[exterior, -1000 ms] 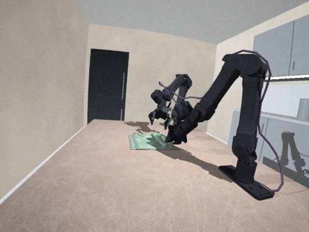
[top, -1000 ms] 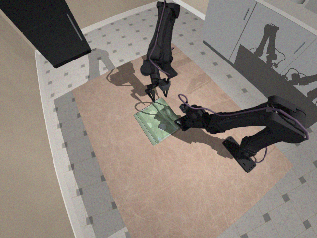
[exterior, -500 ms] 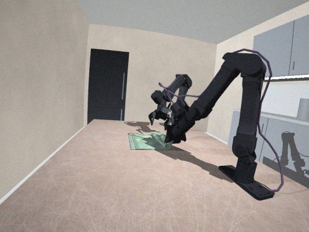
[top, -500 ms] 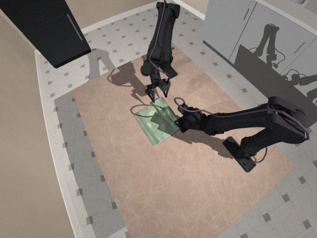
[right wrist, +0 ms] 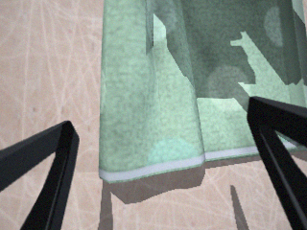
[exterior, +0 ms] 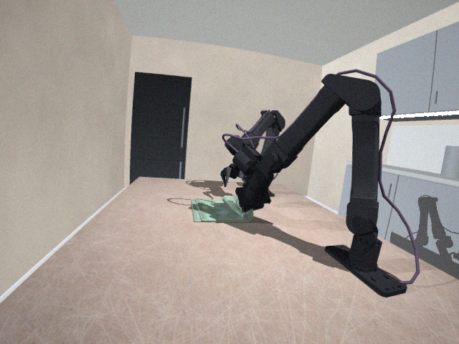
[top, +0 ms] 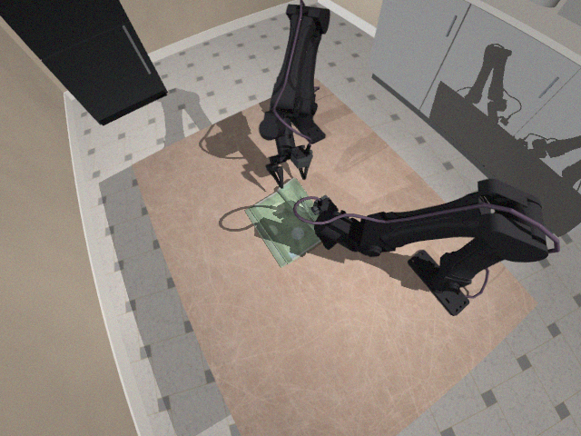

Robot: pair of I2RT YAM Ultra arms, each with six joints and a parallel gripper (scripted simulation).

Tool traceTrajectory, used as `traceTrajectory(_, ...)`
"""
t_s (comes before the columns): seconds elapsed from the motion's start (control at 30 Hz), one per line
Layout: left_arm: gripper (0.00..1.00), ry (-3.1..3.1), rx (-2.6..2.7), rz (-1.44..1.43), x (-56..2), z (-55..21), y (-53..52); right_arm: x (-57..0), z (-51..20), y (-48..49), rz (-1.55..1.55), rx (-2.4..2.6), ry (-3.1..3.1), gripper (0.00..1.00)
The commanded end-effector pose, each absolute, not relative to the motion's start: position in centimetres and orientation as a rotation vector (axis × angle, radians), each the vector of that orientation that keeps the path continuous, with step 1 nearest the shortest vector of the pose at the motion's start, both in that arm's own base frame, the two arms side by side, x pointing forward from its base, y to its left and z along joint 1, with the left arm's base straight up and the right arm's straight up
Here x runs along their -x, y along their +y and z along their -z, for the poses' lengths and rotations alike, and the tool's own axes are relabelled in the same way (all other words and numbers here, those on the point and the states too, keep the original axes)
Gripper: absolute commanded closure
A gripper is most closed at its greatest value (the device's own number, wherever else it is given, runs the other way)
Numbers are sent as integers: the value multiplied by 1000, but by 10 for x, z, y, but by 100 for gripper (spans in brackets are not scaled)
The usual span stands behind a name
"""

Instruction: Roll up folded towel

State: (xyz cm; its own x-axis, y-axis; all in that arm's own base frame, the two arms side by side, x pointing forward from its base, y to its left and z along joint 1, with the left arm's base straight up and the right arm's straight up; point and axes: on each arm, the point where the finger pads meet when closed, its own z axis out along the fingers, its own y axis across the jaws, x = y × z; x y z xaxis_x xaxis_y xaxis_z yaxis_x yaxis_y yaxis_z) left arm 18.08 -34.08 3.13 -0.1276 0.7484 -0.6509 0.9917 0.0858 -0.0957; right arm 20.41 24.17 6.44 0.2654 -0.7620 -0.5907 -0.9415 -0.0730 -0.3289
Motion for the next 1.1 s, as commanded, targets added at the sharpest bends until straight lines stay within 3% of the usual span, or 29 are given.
traceTrajectory(0.0, 78, 2049, -1743, 922, -169, -27, -339, -203, -68, 245, -349, 1858, 1524, 2)
traceTrajectory(0.37, 78, 2228, -1682, 1272, -169, -30, -339, -203, -67, 245, -348, 1856, 1527, 2)
traceTrajectory(1.07, 78, 2323, -1622, 1493, -169, -29, -339, -206, -68, 245, -352, 1862, 1520, 2)
